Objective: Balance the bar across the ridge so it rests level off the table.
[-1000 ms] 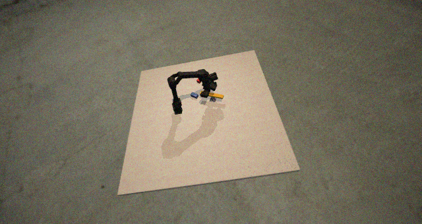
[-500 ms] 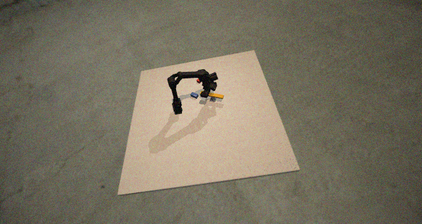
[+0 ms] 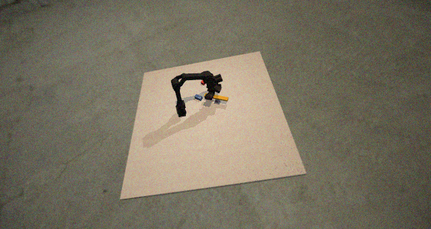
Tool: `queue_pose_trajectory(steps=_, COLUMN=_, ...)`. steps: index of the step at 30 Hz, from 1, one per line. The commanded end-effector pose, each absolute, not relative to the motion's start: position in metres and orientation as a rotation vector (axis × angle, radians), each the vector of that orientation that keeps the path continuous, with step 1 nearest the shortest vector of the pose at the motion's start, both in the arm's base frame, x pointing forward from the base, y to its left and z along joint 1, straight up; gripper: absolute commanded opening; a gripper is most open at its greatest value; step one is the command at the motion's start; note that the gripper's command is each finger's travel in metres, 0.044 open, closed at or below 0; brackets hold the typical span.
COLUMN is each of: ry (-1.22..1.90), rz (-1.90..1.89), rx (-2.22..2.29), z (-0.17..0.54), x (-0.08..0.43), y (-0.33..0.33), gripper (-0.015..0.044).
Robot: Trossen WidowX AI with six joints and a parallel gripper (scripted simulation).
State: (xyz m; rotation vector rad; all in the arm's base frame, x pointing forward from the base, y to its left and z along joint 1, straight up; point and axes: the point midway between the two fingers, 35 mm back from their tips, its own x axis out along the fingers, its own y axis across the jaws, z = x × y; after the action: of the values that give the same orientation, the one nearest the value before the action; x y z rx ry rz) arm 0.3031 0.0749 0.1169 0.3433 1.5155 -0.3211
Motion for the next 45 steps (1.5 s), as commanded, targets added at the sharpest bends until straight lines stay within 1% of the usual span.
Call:
queue_pose_trajectory(steps=1, ry=1.515, rz=-0.324, rx=0.346, z=0.1161, x=0.3035, y=0.0751, gripper=0.0)
queue_pose_trajectory(steps=45, ry=1.515, rz=-0.324, rx=0.346, z=0.1125, x=0.3037, y=0.0751, gripper=0.0)
